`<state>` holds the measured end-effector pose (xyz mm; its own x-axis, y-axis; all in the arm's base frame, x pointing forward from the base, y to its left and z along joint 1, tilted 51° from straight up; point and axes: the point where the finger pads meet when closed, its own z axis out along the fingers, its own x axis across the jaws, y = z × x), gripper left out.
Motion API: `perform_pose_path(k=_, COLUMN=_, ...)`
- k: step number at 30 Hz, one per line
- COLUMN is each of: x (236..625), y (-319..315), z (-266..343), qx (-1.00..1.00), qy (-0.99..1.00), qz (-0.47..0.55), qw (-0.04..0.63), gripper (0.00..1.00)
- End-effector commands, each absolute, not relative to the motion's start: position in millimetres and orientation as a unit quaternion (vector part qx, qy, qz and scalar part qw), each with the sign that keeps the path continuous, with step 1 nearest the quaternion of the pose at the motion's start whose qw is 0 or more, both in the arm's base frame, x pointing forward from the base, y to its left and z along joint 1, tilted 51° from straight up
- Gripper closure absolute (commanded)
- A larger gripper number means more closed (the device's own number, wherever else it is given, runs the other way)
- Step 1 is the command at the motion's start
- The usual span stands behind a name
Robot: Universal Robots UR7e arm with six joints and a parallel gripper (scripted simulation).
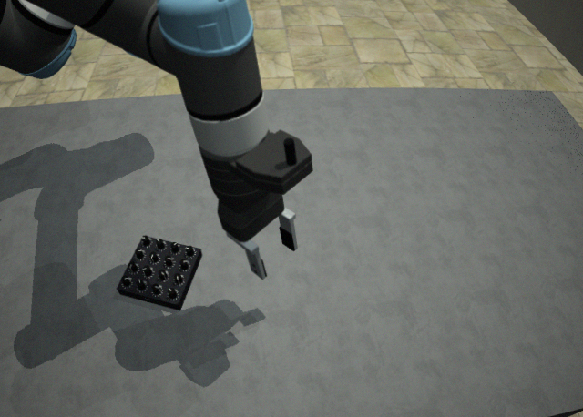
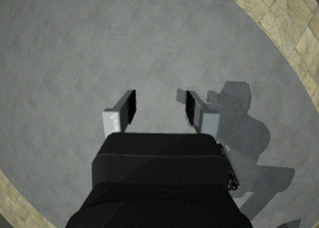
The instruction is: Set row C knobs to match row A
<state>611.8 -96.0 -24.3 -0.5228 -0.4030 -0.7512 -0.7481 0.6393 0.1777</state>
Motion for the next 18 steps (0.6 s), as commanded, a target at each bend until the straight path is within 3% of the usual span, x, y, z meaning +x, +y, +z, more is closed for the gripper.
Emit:
perform_pose_path(k=1, x=586.2, y=-89.8, z=-39.0, qx=-0.386, qy=0.819, qz=0.238, qw=0.351, gripper=0.0)
perform_pose_path(k=18, x=503.4, y=-46.7, z=-77.7, qx=-0.492, qy=0.762, qz=0.224, qw=0.357, gripper=0.0)
